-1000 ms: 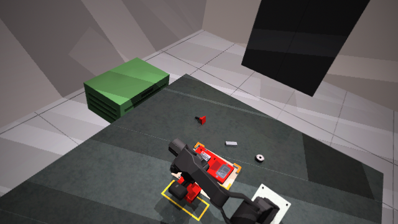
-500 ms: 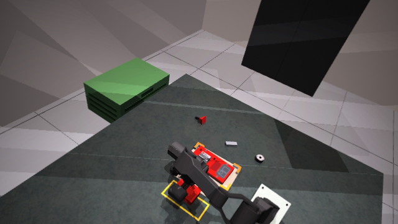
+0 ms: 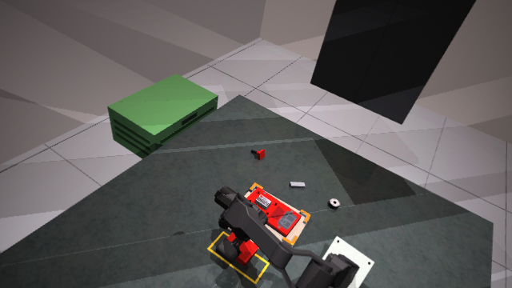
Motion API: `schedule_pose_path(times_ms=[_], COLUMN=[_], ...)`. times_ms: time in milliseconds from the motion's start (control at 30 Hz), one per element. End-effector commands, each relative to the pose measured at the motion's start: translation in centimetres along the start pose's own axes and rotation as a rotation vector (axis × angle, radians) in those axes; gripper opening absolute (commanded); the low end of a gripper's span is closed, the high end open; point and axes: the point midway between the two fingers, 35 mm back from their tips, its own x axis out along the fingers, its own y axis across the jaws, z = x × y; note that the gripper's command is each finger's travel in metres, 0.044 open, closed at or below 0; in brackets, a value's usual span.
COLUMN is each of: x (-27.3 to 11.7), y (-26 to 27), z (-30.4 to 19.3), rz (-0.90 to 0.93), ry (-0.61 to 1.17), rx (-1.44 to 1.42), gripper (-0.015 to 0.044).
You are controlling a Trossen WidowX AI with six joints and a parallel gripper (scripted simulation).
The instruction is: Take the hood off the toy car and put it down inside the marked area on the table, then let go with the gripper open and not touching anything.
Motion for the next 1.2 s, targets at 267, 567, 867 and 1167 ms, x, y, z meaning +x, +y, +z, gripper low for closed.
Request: schedule_pose_path(times_ms=[267, 567, 867, 1167], x=[1.1, 1.6, 1.9, 2.4], y=[0.1, 0.2, 0.2, 0.2], z=[-0.2, -0.3, -0.3, -0.3], rz=[0.008, 0.009, 0.009, 0.009], ry=[0.002, 0.002, 0.002, 0.002], rx=[0.003, 0.003, 0.003, 0.003], gripper=[0.0, 0.0, 0.0, 0.0])
